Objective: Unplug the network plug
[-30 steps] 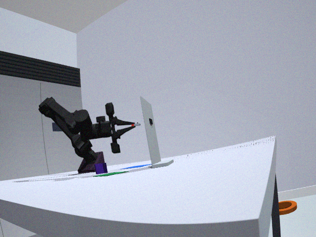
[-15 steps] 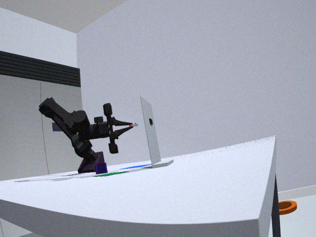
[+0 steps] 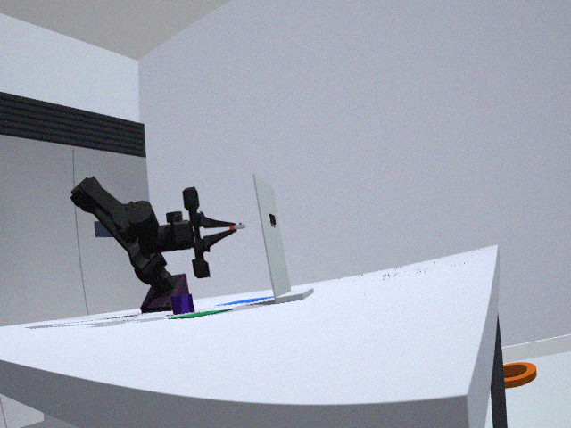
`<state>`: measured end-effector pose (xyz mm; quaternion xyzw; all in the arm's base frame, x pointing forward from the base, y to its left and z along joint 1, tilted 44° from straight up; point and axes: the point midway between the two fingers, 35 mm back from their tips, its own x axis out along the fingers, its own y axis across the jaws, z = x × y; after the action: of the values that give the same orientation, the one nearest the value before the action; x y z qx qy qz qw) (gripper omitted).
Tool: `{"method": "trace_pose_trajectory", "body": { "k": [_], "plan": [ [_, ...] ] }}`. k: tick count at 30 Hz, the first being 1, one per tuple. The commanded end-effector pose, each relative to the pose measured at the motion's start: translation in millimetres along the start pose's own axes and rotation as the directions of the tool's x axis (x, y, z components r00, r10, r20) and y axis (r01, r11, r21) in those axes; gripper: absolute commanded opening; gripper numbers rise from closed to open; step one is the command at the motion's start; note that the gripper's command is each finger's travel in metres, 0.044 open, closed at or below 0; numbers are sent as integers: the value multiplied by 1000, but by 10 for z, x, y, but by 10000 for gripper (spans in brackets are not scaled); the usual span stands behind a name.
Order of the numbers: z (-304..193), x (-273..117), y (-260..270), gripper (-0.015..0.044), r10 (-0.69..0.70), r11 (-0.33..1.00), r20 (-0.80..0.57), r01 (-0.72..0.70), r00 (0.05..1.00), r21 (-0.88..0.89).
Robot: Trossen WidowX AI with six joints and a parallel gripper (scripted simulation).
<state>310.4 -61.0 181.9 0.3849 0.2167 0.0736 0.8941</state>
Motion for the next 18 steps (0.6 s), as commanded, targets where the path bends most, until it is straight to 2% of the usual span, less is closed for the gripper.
{"method": "trace_pose_trajectory", "body": {
  "k": [1,18],
  "plan": [
    [-9,-30,-4,0,1,1000,-1,-1,1000,-3],
    [-21,-104,112,0,-1,1000,-1,1,1000,-1]
  ]
}}
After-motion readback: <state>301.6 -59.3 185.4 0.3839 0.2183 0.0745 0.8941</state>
